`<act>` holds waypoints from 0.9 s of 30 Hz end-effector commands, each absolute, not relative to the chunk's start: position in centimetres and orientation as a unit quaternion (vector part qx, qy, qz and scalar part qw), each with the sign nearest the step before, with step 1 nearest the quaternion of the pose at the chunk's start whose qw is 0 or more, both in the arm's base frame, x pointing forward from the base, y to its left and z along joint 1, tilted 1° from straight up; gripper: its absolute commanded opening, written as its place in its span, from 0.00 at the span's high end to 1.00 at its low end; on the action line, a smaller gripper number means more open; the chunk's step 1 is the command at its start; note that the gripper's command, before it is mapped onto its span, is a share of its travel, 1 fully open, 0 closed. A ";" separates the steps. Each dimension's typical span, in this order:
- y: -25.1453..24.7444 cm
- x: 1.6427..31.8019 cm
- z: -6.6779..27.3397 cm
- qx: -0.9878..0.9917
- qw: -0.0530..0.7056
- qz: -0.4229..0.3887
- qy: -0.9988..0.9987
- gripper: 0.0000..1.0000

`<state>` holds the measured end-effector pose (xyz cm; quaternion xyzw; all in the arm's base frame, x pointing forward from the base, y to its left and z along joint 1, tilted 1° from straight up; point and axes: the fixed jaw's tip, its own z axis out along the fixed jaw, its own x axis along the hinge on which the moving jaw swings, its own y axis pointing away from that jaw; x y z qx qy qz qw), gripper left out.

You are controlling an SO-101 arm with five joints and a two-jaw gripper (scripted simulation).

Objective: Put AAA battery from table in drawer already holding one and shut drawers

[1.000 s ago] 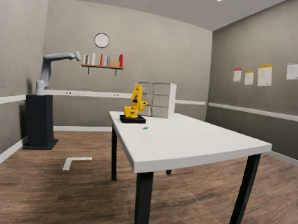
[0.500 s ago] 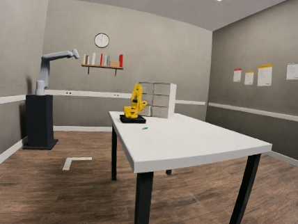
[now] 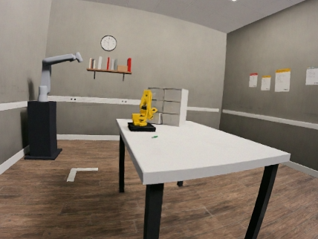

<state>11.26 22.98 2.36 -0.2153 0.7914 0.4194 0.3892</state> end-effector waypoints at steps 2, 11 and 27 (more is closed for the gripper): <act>22.9 10.5 2.3 -0.226 0.381 0.423 0.790 1.00; 22.5 10.1 2.3 -0.228 0.380 0.424 0.790 1.00; 22.3 9.9 2.3 -0.230 0.379 0.425 0.789 1.00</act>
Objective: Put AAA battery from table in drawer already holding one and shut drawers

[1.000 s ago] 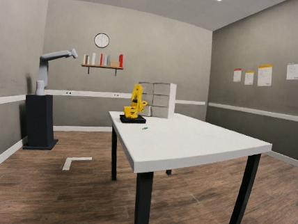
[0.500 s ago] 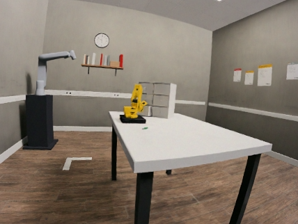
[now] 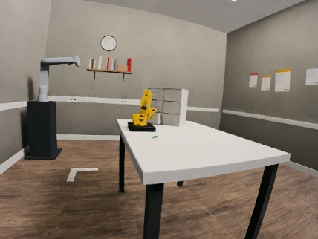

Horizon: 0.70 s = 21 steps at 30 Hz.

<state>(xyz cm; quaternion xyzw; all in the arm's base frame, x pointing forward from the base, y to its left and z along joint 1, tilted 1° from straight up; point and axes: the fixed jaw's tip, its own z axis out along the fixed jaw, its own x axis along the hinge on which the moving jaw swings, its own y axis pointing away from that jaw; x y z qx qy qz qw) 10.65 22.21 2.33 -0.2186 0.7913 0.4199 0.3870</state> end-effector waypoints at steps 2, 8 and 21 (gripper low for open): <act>22.3 9.9 2.3 -0.230 0.379 0.425 0.789 1.00; 22.3 9.9 2.3 -0.230 0.379 0.425 0.789 1.00; 21.9 9.6 2.3 -0.232 0.378 0.426 0.789 1.00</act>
